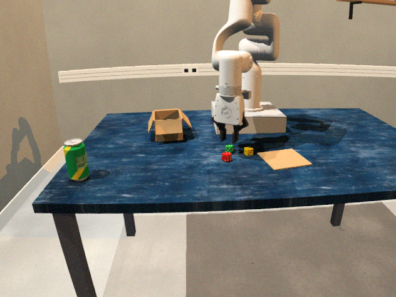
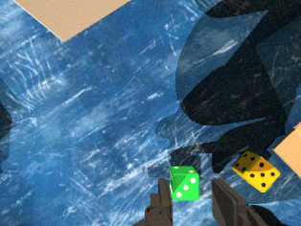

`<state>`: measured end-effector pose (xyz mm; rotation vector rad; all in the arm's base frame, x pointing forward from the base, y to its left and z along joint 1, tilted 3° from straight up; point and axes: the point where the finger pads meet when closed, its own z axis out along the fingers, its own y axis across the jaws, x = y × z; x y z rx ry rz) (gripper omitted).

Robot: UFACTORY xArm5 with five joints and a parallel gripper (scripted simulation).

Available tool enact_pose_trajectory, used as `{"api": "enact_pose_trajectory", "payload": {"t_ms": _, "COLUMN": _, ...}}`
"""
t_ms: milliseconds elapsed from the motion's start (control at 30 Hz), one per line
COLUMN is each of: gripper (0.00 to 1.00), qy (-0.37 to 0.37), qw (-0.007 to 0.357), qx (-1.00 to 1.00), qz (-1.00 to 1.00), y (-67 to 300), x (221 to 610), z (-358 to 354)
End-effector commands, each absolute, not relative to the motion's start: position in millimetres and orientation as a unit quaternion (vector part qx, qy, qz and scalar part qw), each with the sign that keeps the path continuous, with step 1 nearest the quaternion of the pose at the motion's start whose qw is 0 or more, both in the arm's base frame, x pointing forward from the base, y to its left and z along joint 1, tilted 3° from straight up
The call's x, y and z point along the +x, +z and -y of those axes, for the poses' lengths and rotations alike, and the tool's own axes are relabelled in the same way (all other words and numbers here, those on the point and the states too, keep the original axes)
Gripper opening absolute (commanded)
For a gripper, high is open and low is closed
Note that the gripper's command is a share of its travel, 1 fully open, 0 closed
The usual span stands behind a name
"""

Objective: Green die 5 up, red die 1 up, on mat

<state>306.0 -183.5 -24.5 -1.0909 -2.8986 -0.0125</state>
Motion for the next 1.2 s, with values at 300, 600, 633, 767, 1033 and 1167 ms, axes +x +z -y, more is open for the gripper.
{"api": "enact_pose_trajectory", "payload": {"t_ms": 300, "gripper": 0.42, "qy": -0.004, "qw": 0.021, "qx": -0.352, "qz": 0.936, "y": -32.7, "x": 307.1, "z": 183.8}}
{"api": "enact_pose_trajectory", "payload": {"t_ms": 600, "gripper": 0.42, "qy": -0.004, "qw": 0.021, "qx": -0.352, "qz": 0.936, "y": -33.6, "x": 307.1, "z": 183.8}}
{"api": "enact_pose_trajectory", "payload": {"t_ms": 633, "gripper": 0.42, "qy": -0.004, "qw": 0.021, "qx": -0.352, "qz": 0.936, "y": -33.6, "x": 307.1, "z": 183.8}}
{"api": "enact_pose_trajectory", "payload": {"t_ms": 767, "gripper": 0.42, "qy": -0.004, "qw": 0.021, "qx": -0.352, "qz": 0.936, "y": -33.6, "x": 307.1, "z": 183.8}}
{"api": "enact_pose_trajectory", "payload": {"t_ms": 1033, "gripper": 0.42, "qy": -0.004, "qw": 0.021, "qx": -0.352, "qz": 0.936, "y": -33.6, "x": 307.1, "z": 183.8}}
{"api": "enact_pose_trajectory", "payload": {"t_ms": 1167, "gripper": 0.42, "qy": -0.004, "qw": 0.021, "qx": -0.352, "qz": 0.936, "y": -33.6, "x": 307.1, "z": 183.8}}
